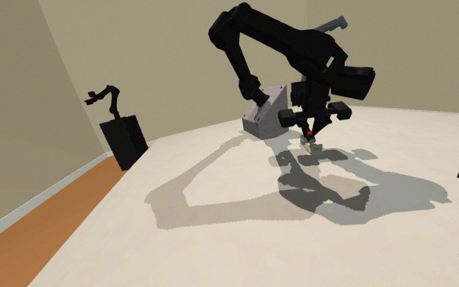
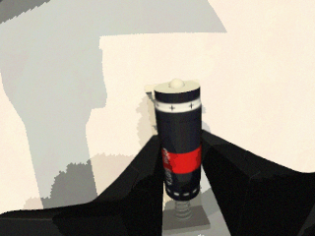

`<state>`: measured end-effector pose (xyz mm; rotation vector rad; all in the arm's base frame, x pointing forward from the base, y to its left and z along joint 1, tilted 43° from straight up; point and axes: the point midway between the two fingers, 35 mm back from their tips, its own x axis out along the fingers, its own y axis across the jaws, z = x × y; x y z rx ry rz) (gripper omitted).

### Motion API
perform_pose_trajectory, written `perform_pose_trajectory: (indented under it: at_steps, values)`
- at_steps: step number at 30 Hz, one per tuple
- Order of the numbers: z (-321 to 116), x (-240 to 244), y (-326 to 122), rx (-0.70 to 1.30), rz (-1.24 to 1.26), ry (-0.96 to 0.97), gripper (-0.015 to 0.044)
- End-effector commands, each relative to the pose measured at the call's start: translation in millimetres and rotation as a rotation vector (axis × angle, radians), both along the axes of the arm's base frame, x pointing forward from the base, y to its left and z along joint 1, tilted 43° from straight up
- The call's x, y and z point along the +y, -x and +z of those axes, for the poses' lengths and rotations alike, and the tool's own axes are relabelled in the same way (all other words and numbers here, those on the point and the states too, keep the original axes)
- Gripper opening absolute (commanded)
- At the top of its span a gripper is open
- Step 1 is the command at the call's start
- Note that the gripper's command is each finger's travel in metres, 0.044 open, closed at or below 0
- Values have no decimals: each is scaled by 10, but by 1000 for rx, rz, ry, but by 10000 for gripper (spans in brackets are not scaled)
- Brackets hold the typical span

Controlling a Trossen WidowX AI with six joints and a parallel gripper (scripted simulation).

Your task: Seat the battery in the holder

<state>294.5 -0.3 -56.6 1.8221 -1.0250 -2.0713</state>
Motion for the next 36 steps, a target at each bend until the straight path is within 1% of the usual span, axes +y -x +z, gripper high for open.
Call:
perform_pose_trajectory:
  at_steps: [1, 16, 36]
  values:
    - [-23, -15, -13, 34, -18, -12, 71]
    - [-57, -70, -54, 111, -85, -40, 71]
    - [-41, -100, -171, 115, -87, -36, 71]
